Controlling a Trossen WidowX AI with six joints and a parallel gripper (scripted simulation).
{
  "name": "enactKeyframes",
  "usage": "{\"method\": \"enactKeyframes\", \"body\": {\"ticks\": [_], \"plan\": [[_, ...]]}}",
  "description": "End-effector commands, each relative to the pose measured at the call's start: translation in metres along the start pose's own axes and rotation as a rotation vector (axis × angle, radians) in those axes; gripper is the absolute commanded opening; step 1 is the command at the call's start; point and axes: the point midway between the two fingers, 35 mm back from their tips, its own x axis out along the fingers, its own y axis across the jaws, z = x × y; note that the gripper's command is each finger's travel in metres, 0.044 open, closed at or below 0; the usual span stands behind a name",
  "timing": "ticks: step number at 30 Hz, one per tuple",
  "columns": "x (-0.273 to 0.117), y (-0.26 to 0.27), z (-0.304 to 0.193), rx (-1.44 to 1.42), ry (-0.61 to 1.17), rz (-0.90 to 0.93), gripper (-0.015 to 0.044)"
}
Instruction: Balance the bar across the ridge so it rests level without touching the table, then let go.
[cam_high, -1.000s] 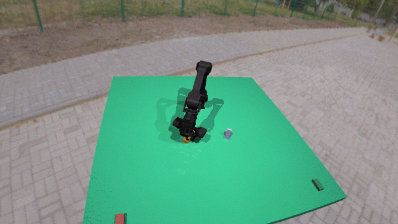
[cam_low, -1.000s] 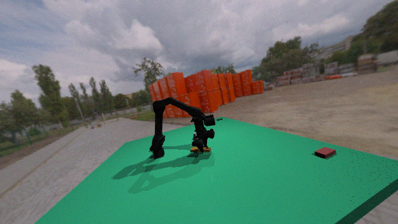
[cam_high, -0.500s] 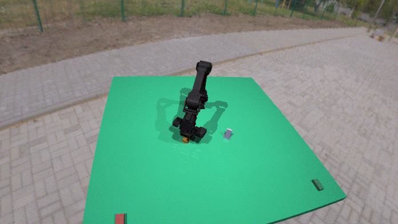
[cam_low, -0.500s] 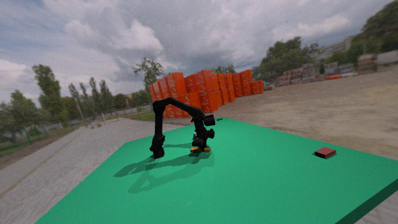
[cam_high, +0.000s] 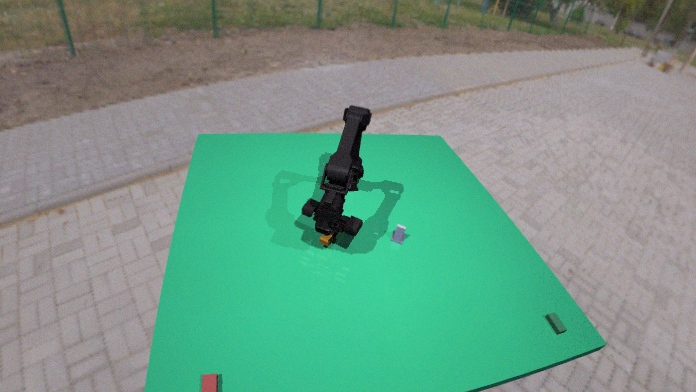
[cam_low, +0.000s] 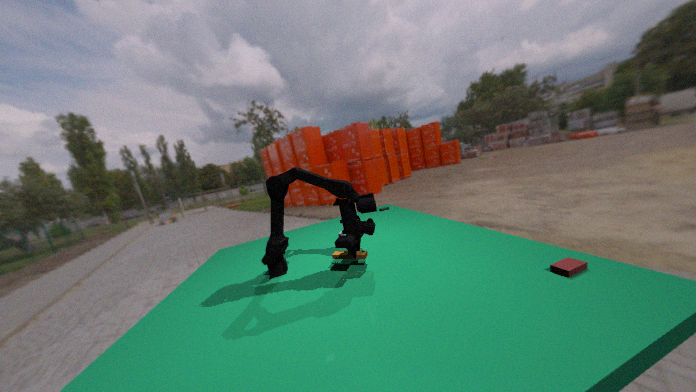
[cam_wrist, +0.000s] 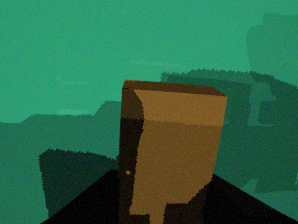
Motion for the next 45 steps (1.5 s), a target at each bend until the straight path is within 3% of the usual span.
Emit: {"method": "enactKeyframes", "body": {"ticks": [1,28,45], "plan": [[-0.013,0.001,0.001,-0.002,-0.013,0.005,0.0000],[-0.075,0.000,-0.004,-0.005,-0.012,0.007,0.0000],[-0.076,0.061,-0.023,-0.016,-0.011,0.012,0.0000]]}}
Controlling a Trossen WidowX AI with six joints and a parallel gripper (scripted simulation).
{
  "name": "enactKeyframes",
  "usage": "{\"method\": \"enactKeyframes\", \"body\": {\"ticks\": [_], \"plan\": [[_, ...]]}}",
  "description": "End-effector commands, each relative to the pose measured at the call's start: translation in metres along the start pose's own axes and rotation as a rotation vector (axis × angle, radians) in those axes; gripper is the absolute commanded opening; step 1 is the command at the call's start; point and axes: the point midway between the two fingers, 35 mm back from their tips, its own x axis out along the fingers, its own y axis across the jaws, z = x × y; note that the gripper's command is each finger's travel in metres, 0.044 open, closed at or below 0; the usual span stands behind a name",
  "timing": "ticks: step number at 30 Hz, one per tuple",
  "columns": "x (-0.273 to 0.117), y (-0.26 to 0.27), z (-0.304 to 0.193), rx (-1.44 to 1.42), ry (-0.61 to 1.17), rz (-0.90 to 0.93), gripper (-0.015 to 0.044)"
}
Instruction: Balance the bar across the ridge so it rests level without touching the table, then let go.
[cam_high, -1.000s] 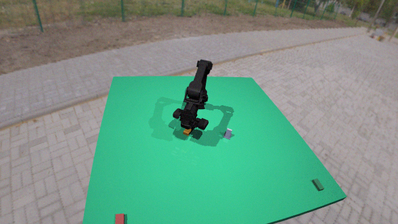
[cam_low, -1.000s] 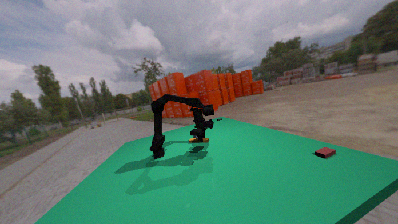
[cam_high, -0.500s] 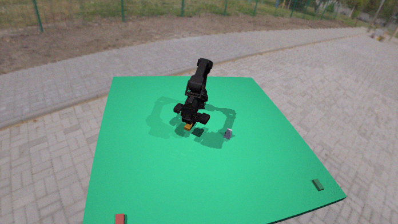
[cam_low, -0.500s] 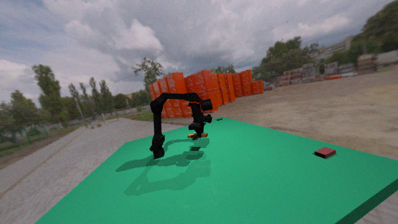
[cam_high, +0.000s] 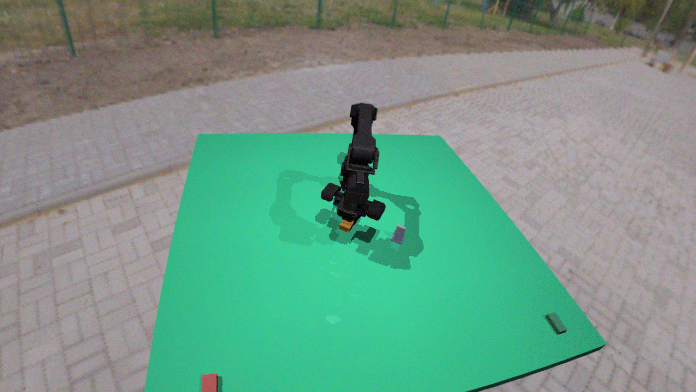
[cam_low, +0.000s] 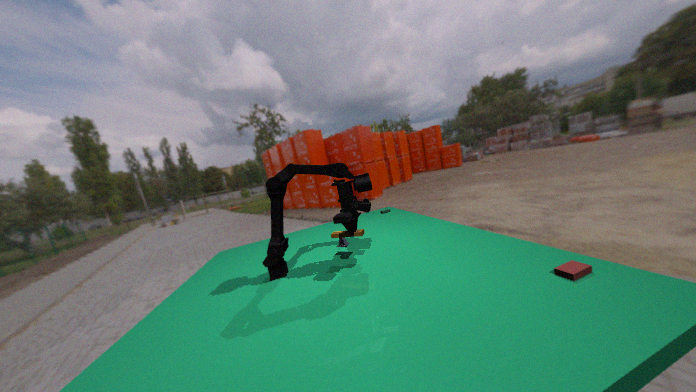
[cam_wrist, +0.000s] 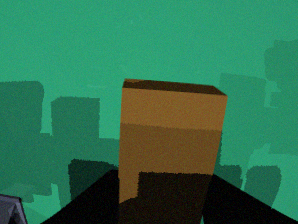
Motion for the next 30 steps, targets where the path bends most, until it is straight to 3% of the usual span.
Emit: {"method": "enactKeyframes", "body": {"ticks": [1,30], "plan": [[-0.001,0.014,-0.006,-0.001,0.001,0.004,0.0000],[-0.003,0.110,-0.066,-0.021,0.006,0.012,0.0000]]}}
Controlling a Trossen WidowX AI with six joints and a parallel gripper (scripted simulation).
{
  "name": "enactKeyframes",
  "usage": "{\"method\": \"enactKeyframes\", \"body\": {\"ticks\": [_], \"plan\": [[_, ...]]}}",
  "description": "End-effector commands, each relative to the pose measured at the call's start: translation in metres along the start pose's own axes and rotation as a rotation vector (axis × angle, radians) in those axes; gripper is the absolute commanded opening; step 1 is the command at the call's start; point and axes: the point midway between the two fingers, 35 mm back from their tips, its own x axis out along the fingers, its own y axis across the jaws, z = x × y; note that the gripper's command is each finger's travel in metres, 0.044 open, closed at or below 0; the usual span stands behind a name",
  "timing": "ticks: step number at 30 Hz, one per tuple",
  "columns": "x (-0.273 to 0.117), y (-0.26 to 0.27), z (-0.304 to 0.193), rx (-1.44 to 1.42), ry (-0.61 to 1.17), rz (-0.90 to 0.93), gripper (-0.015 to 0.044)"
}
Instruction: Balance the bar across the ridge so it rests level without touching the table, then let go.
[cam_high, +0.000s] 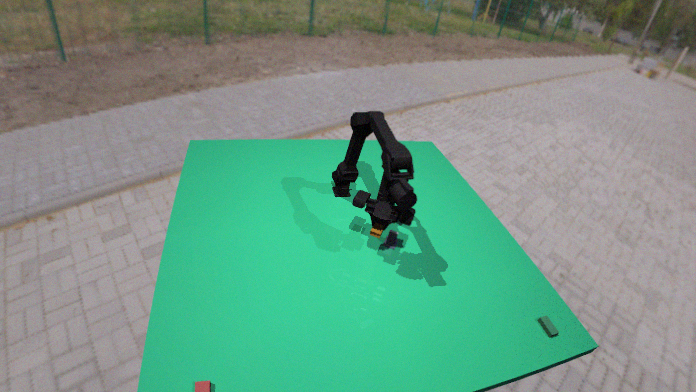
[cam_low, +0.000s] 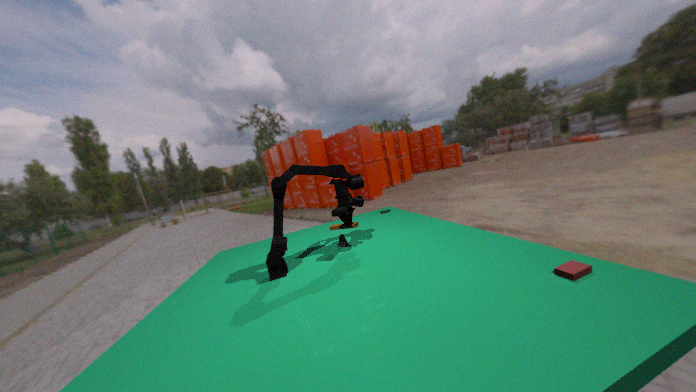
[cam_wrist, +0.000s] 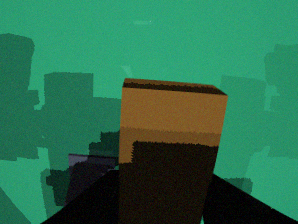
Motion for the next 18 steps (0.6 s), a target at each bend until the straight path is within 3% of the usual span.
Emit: {"method": "enactKeyframes", "body": {"ticks": [1,18], "plan": [[0.000,0.011,-0.009,-0.001,0.005,0.001,0.0000],[0.001,0.047,-0.045,-0.009,0.008,0.004,0.0000]]}}
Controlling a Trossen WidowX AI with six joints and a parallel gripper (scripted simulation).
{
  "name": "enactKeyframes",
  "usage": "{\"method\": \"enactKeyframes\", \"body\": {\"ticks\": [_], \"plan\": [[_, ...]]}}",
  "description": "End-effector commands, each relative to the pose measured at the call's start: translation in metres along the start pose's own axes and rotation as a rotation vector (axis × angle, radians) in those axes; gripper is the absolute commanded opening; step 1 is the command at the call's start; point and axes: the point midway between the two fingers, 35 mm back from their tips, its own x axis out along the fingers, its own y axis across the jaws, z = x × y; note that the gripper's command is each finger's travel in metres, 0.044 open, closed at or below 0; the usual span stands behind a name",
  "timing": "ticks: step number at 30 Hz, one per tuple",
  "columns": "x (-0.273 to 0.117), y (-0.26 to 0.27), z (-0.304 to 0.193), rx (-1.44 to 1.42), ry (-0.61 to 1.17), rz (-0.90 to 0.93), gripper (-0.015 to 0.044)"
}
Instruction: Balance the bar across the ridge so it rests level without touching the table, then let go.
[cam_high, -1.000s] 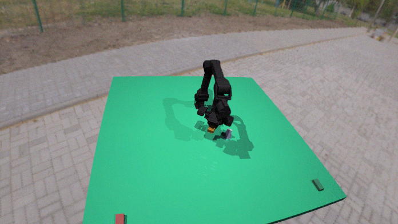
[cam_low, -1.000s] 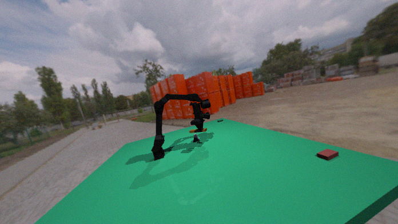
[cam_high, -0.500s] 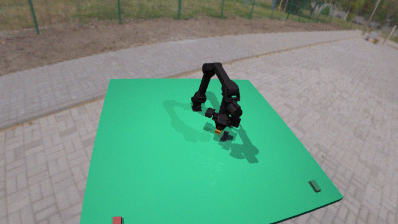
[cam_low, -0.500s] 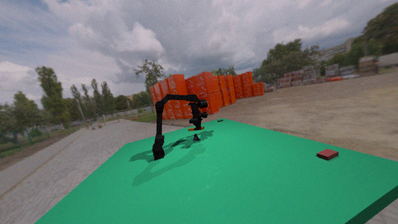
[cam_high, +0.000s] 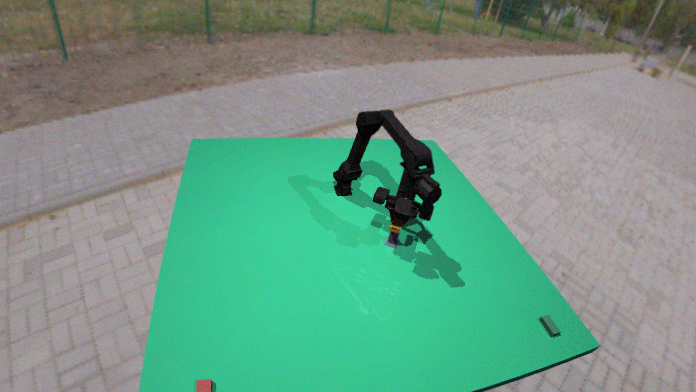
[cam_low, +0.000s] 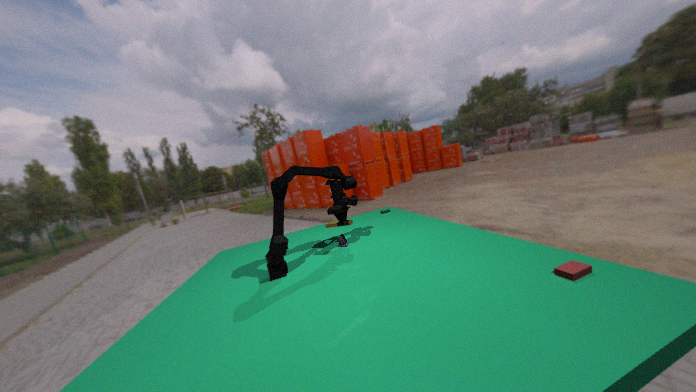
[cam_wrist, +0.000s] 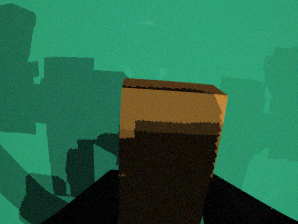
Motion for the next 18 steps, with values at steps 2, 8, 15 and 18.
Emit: {"method": "enactKeyframes", "body": {"ticks": [2,8,15,18], "plan": [[0.004,0.001,-0.001,0.008,0.004,0.000,0.0000],[0.013,0.003,-0.002,0.008,0.004,0.001,0.0000],[0.025,0.003,-0.002,0.008,0.004,0.001,0.0000],[0.030,0.002,-0.002,0.008,0.004,0.000,0.0000]]}}
